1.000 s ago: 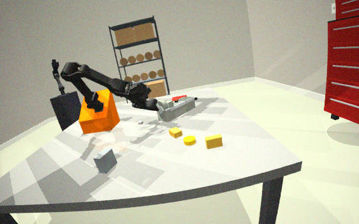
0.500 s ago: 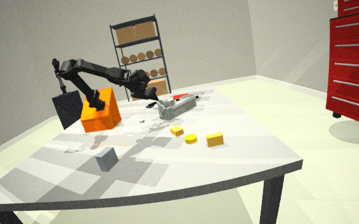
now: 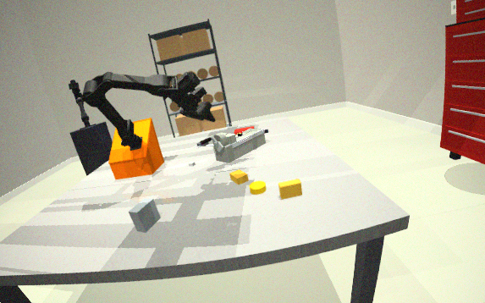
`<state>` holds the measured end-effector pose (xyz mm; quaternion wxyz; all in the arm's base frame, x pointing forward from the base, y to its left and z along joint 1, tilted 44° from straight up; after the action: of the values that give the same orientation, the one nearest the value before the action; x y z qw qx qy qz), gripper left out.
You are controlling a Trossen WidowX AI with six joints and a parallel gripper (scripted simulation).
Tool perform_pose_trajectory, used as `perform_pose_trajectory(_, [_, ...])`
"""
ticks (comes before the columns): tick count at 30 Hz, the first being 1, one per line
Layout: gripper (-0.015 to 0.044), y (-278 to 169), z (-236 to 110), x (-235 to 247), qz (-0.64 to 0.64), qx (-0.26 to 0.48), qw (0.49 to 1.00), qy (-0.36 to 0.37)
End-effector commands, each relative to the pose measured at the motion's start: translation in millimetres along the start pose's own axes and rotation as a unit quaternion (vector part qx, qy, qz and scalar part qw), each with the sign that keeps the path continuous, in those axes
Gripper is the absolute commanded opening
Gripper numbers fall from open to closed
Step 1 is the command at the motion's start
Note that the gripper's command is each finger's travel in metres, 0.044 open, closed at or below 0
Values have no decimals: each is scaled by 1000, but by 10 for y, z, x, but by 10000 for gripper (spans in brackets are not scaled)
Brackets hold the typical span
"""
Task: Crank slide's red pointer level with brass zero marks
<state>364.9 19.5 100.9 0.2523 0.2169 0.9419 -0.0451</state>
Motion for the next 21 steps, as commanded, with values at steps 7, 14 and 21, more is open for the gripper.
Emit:
perform_pose_trajectory(7, [440, 523, 393, 94, 139, 59, 984, -91])
perform_pose_trajectory(14, [440, 878, 589, 255, 235, 63, 954, -173])
perform_pose_trajectory(21, [440, 743, 829, 295, 244, 63, 951, -182])
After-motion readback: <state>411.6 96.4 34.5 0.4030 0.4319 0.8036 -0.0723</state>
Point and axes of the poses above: the point midway between the two fingers, 35 mm back from their tips, its own z axis out along the fingers, its own x axis across the jaws, y = z × x, the point moved 2 cm from there along -z, back along the fingers, and after that the axes turned 12 degrees about -z, right-handed, at the moved point
